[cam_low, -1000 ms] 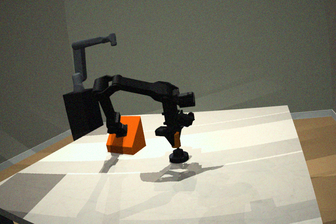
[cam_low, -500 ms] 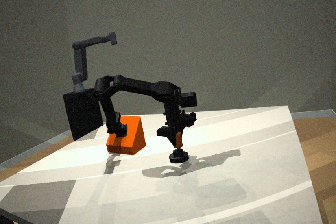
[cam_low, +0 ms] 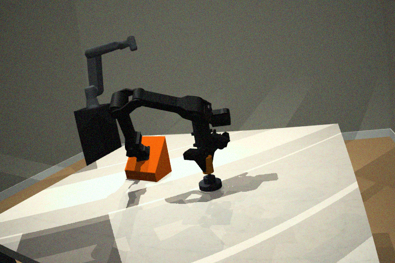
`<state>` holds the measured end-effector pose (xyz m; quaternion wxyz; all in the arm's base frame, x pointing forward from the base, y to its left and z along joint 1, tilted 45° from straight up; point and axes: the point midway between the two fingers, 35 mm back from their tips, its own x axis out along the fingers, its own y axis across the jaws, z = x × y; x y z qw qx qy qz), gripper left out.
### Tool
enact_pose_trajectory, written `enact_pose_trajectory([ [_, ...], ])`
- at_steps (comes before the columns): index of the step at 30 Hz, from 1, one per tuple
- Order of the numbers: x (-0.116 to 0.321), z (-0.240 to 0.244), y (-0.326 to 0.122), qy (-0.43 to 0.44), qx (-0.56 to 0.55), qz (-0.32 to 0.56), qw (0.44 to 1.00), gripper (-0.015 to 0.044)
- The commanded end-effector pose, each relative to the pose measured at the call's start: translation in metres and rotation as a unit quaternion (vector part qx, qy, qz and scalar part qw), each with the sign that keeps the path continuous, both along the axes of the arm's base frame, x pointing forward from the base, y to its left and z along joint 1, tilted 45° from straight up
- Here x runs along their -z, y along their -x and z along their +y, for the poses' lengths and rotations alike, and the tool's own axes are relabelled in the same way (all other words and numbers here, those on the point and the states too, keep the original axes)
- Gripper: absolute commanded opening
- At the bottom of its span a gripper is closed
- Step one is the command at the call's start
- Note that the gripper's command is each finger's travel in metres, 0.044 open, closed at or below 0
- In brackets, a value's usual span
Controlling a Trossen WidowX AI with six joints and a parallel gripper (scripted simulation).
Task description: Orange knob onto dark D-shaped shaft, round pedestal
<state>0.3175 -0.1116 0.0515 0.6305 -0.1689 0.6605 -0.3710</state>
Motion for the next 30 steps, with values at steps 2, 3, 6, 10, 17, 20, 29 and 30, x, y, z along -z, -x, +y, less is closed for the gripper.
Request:
enact_pose_trajectory([
  [2,0.0002,-0.0012,0.0031,0.002,-0.001,-0.001,1.000,0.0000],
  [3,0.0004,-0.0014,0.0035,0.002,-0.001,-0.001,1.000,0.0000],
  [6,0.0000,-0.0009,0.0031,0.002,-0.001,-0.001,1.000,0.0000],
  [10,0.0003,-0.0013,0.0024,0.002,-0.001,-0.001,1.000,0.0000],
  [17,0.0007,-0.0018,-0.0003,0.002,-0.001,-0.002,1.000,0.0000],
  [20,0.0012,-0.0015,-0.0015,0.002,-0.001,-0.002,1.000,0.0000],
  [29,-0.0020,0.0023,-0.0012,0.008,0.030,-0.032,0.999,0.0000],
  [30,-0.0020,0.0023,-0.0010,0.011,0.043,-0.045,0.998,0.0000],
])
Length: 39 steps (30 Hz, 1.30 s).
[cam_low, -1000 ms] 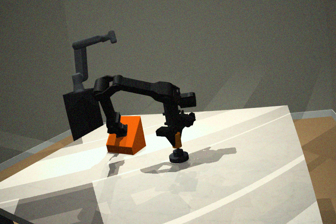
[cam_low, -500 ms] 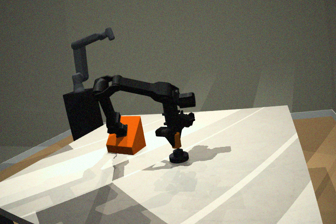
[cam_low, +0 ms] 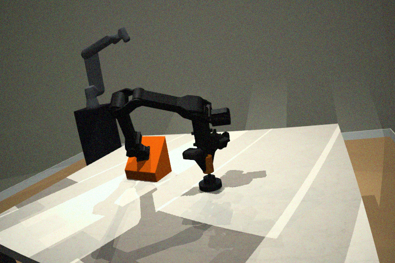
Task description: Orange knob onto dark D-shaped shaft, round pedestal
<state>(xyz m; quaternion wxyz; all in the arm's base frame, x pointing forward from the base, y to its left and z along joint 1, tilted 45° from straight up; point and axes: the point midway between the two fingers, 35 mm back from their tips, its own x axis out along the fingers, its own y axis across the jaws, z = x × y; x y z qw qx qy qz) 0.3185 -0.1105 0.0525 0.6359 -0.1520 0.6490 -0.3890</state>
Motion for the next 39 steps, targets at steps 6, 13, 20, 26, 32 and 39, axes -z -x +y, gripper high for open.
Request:
enact_pose_trajectory([
  [6,0.0003,0.0006,0.0021,0.012,0.054,-0.054,0.997,0.0000],
  [13,0.0004,-0.0008,0.0005,0.013,0.054,-0.054,0.997,0.0000],
  [20,0.0015,-0.0017,0.0001,0.013,0.054,-0.054,0.997,0.0000],
  [26,0.0024,-0.0022,0.0014,0.013,0.054,-0.054,0.997,0.0000],
  [32,0.0019,-0.0015,0.0018,0.013,0.054,-0.054,0.997,0.0000],
  [39,-0.0013,0.0009,0.0013,0.012,0.054,-0.054,0.997,0.0000],
])
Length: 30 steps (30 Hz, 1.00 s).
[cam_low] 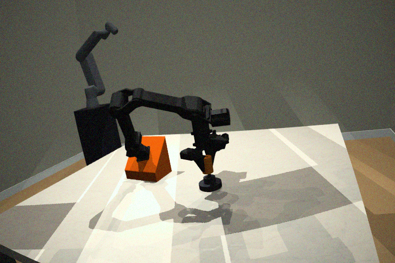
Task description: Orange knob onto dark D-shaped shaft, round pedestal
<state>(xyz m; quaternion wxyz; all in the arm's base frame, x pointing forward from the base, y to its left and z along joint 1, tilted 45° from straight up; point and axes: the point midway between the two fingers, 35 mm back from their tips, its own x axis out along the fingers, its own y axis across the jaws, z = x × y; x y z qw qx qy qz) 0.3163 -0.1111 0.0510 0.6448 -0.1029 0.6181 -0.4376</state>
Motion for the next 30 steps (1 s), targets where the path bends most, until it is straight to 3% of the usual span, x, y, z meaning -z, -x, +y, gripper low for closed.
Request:
enact_pose_trajectory([
  [1,-0.0032,0.0016,-0.0013,0.002,0.000,-0.002,1.000,0.0000],
  [9,-0.0016,0.0012,-0.0022,0.017,0.073,-0.074,0.994,0.0000],
  [30,0.0003,-0.0017,-0.0010,0.017,0.073,-0.074,0.994,0.0000],
])
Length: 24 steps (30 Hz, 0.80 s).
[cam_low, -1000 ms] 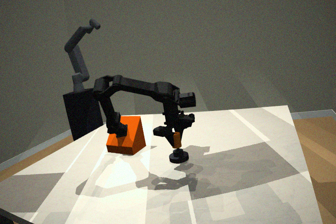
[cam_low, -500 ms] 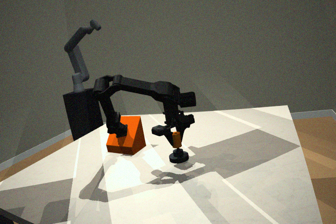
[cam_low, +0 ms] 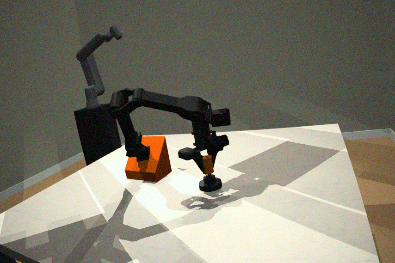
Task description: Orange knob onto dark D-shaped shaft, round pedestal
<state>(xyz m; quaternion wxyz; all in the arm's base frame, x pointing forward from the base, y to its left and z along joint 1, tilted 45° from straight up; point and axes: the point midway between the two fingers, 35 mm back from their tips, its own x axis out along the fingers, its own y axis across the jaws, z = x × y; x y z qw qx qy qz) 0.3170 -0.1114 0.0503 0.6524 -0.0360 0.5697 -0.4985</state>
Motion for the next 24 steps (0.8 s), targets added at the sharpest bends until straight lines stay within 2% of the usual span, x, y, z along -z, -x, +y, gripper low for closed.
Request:
enact_pose_trajectory([
  [1,-0.0006,-0.0015,-0.0003,0.002,0.001,-0.003,1.000,0.0000],
  [17,-0.0041,0.0017,-0.0013,0.002,0.001,-0.003,1.000,0.0000],
  [24,-0.0025,0.0024,-0.0017,0.016,0.072,-0.071,0.995,0.0000],
])
